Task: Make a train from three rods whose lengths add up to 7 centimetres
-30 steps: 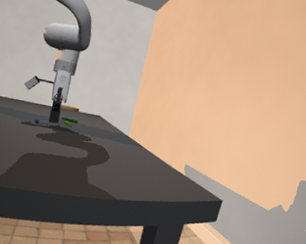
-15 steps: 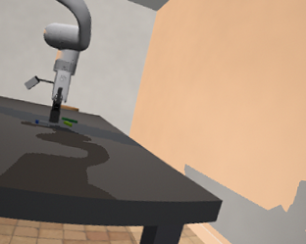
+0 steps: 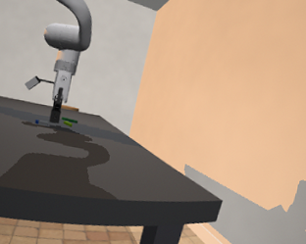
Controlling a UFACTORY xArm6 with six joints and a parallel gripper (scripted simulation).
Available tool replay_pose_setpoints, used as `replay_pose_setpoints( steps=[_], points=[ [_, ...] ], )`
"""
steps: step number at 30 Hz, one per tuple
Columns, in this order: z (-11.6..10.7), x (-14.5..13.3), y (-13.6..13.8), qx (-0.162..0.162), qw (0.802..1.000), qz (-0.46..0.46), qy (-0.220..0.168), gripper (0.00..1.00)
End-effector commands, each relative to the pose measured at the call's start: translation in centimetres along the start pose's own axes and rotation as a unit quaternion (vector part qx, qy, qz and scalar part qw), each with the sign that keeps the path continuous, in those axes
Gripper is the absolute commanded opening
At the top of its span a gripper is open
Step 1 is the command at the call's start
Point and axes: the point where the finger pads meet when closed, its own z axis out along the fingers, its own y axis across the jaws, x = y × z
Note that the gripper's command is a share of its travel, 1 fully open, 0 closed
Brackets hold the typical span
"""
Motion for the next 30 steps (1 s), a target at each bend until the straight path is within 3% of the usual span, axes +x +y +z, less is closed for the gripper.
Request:
replay_pose_setpoints(
  steps=[1,30],
  points=[
    [-0.06,-0.11,0.00,0.000,1.000,0.000,-0.001,0.04],
    [0.37,-0.11,0.00,0.000,1.000,0.000,-0.001,0.04]
  ],
)
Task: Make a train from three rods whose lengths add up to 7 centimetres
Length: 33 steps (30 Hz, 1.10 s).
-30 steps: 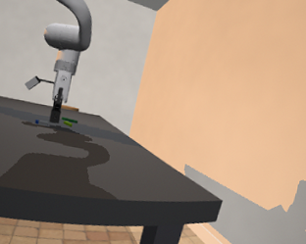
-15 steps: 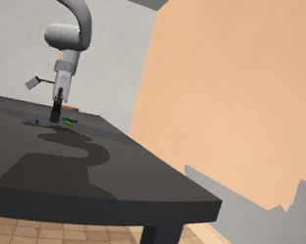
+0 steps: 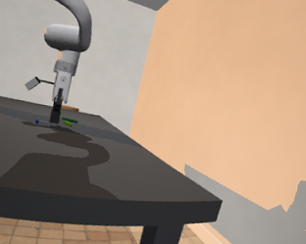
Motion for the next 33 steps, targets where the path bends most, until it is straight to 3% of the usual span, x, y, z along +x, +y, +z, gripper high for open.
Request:
replay_pose_setpoints(
  steps=[1,33],
  points=[
    [0.24,-0.08,-0.01,0.000,1.000,0.000,-0.001,0.04],
    [0.96,-0.09,-0.01,0.000,1.000,0.000,-0.001,0.04]
  ],
)
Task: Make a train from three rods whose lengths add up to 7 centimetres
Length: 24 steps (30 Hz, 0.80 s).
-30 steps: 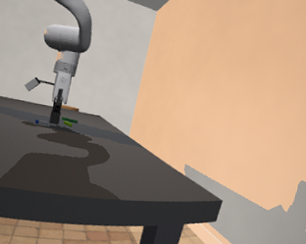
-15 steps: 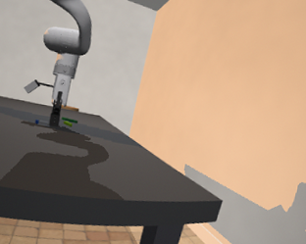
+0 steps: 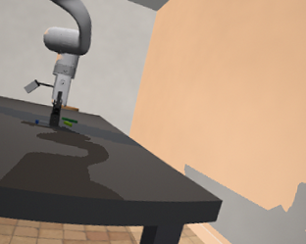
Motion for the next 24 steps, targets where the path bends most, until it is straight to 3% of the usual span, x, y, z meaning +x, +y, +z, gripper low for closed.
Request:
replay_pose_setpoints(
  steps=[1,17,24],
  points=[
    [-0.06,-0.09,-0.01,0.000,1.000,0.000,-0.001,0.04],
    [-0.06,-0.09,-0.01,0.000,1.000,0.000,-0.001,0.04],
    [-0.06,-0.09,-0.01,0.000,1.000,0.000,-0.001,0.16]
  ],
)
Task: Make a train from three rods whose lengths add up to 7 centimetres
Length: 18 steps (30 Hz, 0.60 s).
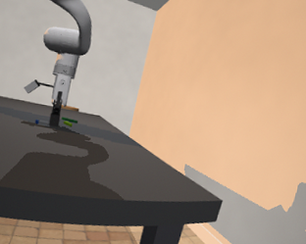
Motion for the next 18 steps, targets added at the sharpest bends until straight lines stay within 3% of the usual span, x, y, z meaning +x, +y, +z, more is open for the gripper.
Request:
replay_pose_setpoints(
  steps=[1,6,18],
  points=[
    [-0.06,-0.09,-0.01,0.000,1.000,0.000,-0.001,0.16],
    [-0.06,-0.09,-0.01,0.000,1.000,0.000,-0.001,0.24],
    [-0.09,-0.09,-0.01,0.000,1.000,0.000,-0.001,0.24]
  ],
)
